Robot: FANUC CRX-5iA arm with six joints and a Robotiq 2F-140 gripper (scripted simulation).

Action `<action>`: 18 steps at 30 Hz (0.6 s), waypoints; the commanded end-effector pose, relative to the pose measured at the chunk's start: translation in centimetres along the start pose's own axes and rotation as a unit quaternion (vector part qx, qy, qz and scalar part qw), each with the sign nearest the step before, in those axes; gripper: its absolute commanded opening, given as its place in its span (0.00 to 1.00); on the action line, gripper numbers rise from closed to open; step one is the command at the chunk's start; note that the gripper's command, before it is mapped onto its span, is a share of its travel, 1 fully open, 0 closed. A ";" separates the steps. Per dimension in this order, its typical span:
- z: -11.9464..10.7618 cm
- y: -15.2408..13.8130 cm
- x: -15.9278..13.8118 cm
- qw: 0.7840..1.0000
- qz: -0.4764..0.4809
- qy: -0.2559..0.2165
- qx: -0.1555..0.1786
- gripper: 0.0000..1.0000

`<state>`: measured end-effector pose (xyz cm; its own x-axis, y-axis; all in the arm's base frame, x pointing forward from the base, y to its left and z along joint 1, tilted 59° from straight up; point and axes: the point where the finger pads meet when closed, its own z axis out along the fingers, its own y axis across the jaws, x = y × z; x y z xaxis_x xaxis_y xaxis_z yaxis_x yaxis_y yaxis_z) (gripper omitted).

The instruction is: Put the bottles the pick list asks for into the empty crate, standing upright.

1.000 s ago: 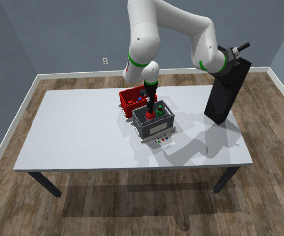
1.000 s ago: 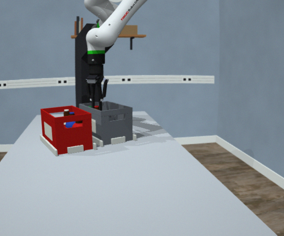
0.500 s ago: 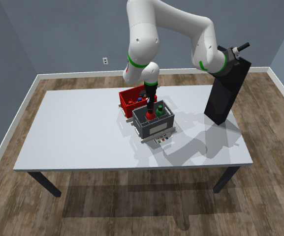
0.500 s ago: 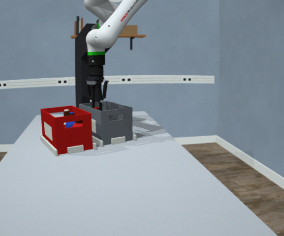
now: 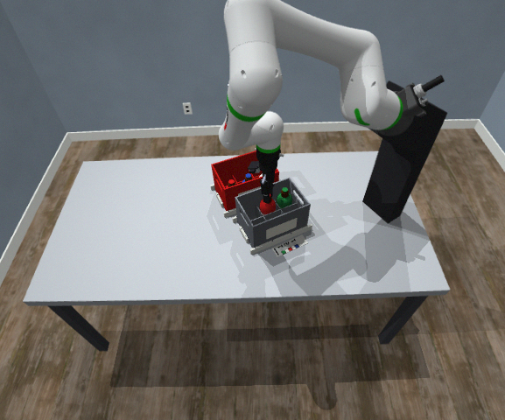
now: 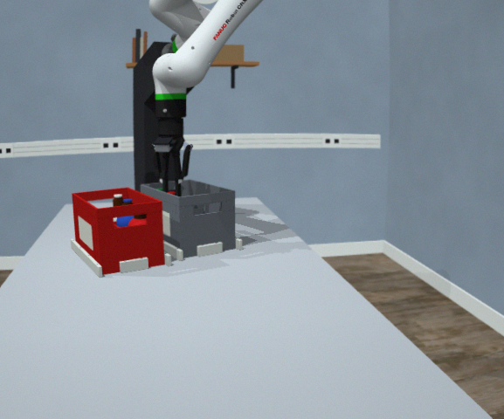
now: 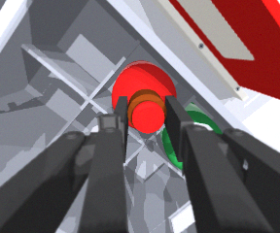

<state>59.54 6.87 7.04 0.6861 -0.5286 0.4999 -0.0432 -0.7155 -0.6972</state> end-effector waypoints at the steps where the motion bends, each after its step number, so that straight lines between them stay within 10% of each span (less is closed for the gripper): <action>1: 0.0 0.0 0.1 1.000 0.000 0.000 0.000 0.10; 3: 0.0 0.0 0.1 1.000 0.000 0.000 0.000 0.10; 4: 0.2 0.0 0.1 1.000 0.000 0.000 0.000 0.44; 18: 0.2 0.0 0.1 1.000 0.000 0.000 0.000 0.44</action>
<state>59.70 6.96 6.92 0.6860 -0.5285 0.5000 -0.0432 -0.7156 -0.6972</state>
